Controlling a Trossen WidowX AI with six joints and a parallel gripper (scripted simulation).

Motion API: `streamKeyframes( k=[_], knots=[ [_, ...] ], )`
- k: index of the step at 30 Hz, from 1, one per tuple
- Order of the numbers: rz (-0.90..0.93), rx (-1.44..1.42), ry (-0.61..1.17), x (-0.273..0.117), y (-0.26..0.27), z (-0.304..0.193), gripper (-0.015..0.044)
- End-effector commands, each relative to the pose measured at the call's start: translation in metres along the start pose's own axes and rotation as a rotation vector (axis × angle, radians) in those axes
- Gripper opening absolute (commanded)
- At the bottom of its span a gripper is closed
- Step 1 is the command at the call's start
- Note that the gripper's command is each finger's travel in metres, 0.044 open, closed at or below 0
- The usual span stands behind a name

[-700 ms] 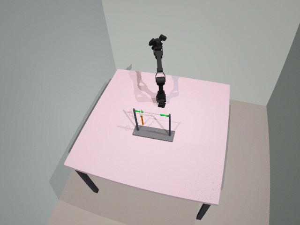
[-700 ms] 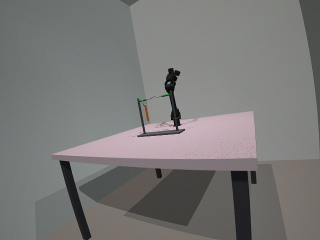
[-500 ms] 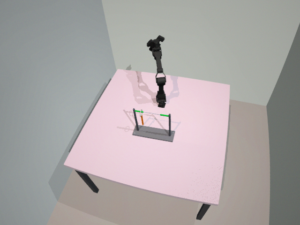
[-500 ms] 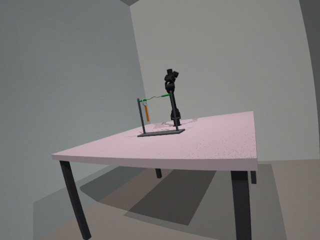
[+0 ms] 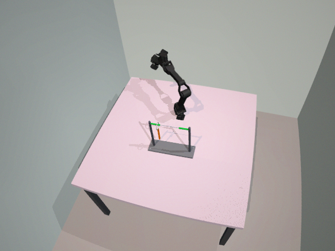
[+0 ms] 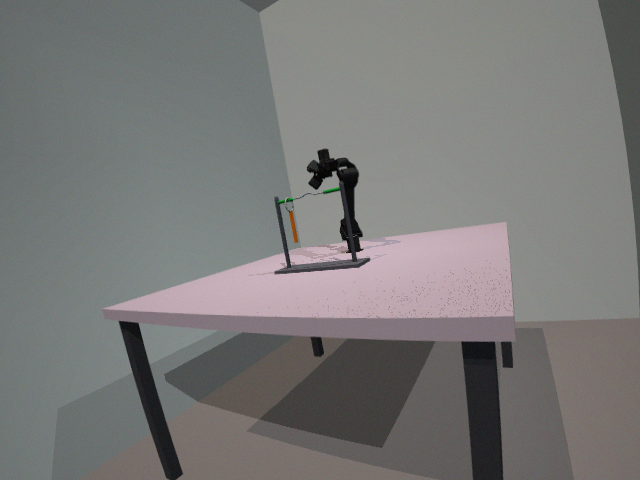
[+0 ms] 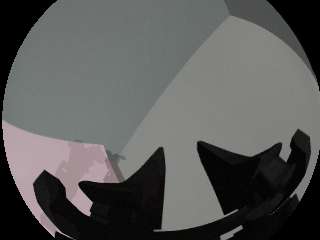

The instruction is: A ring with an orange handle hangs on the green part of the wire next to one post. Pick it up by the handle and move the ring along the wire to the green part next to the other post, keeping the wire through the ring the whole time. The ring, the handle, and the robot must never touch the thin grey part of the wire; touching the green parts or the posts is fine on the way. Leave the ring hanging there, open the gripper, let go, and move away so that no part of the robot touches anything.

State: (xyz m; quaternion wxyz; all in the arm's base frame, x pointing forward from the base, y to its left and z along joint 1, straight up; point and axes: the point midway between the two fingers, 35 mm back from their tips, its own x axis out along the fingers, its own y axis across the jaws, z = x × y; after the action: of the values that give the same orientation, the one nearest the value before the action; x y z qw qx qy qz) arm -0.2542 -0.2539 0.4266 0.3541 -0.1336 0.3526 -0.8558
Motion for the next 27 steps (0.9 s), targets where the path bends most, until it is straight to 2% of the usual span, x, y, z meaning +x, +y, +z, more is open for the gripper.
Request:
streamKeyframes(
  k=[1, 13, 27],
  knots=[
    [0.123, 0.055, -0.09, -0.012, 0.047, 0.019, 0.016],
    [0.513, 0.189, -0.301, -0.076, 0.172, 0.06, 0.016],
    [1.008, 0.294, -0.467, -0.196, 0.285, 0.066, 0.016]
  ],
)
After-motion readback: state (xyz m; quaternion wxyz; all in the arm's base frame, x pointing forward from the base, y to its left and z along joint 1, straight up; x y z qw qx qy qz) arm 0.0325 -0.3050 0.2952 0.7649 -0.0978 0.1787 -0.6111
